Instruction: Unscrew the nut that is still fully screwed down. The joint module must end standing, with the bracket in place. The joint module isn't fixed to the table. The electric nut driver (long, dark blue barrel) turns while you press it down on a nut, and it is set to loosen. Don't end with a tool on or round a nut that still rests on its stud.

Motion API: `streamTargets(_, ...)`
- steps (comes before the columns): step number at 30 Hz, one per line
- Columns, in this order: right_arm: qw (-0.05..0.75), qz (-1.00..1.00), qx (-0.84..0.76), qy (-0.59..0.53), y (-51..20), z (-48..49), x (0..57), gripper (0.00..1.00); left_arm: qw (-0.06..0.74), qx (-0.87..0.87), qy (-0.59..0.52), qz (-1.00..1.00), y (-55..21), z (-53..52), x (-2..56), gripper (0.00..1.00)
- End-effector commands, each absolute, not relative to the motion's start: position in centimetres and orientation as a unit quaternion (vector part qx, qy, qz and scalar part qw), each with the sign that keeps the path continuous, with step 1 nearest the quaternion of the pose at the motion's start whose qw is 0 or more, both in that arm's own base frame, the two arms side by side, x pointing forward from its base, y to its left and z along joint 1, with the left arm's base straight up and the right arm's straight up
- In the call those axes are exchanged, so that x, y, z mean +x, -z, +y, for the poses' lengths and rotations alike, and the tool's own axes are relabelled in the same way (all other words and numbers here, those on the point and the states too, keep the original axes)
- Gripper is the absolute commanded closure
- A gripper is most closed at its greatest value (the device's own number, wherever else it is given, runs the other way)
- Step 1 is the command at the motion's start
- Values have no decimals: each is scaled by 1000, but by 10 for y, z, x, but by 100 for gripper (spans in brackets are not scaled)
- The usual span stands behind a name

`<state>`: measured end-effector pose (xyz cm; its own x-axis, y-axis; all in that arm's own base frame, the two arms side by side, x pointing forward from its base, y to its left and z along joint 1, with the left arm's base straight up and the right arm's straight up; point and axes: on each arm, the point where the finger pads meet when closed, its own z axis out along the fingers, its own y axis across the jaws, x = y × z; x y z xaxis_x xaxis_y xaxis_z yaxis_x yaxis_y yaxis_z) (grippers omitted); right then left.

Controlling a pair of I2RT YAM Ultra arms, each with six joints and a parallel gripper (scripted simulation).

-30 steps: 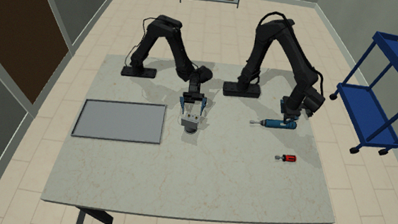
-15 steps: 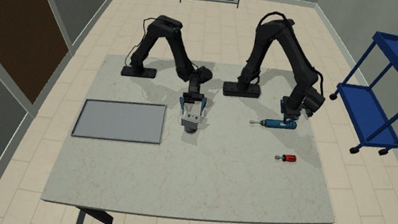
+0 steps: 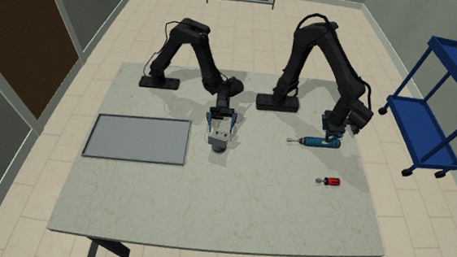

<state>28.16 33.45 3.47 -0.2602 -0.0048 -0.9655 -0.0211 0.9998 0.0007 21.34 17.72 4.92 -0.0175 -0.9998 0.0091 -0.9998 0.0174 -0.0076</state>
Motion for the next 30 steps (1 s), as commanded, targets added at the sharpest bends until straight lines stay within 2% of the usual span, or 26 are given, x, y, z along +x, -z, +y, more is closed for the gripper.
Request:
streamTargets(1, 615, 788, 5, -18, -45, 341, 292, 14, -6, 703, 0, -712, -53, 179, 214, 35)
streamTargets(30, 620, 785, 8, -21, -45, 342, 314, 14, -6, 703, 0, -712, -53, 179, 214, 35)
